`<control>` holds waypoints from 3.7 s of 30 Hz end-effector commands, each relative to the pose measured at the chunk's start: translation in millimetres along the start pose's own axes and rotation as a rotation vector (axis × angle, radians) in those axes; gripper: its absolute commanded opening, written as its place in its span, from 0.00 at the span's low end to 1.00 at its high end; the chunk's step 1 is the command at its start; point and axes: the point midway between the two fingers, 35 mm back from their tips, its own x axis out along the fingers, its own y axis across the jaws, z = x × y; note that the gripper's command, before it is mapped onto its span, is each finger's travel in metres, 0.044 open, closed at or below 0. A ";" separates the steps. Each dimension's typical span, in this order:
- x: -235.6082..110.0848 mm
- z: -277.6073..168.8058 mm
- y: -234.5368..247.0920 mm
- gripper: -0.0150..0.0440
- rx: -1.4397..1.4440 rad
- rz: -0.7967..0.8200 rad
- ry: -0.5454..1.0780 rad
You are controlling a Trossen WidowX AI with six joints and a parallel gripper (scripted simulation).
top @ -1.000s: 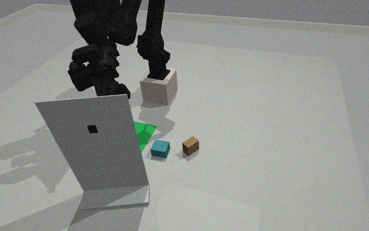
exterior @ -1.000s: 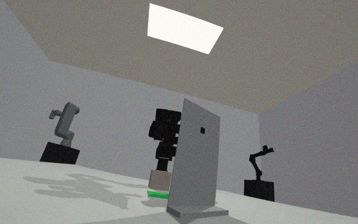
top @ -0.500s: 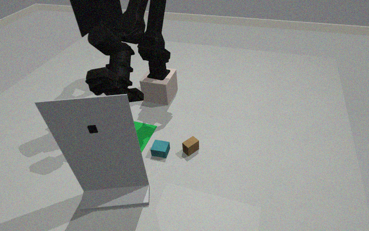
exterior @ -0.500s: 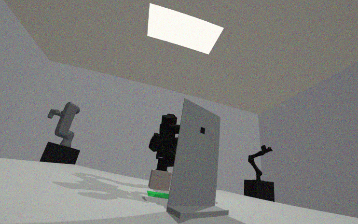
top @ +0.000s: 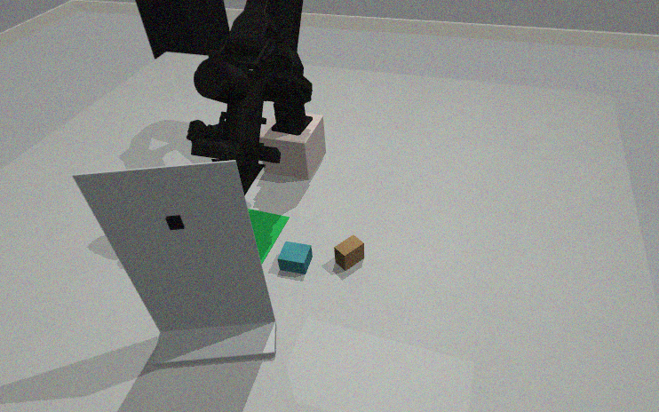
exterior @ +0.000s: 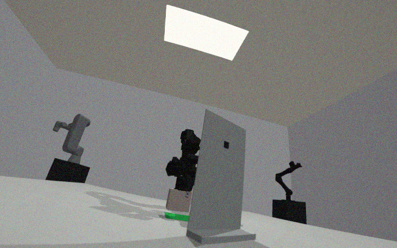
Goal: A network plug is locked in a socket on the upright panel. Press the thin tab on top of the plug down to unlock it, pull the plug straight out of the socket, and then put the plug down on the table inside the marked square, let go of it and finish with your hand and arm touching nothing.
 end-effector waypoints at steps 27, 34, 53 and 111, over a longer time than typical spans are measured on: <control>13.6 4.0 -16.8 0.25 -0.012 -0.039 -0.041; 17.9 4.2 -19.2 0.25 -0.012 -0.039 -0.041; 28.7 4.7 -26.6 0.25 -0.012 -0.040 -0.041; 49.8 5.6 -49.7 0.25 -0.012 -0.041 -0.041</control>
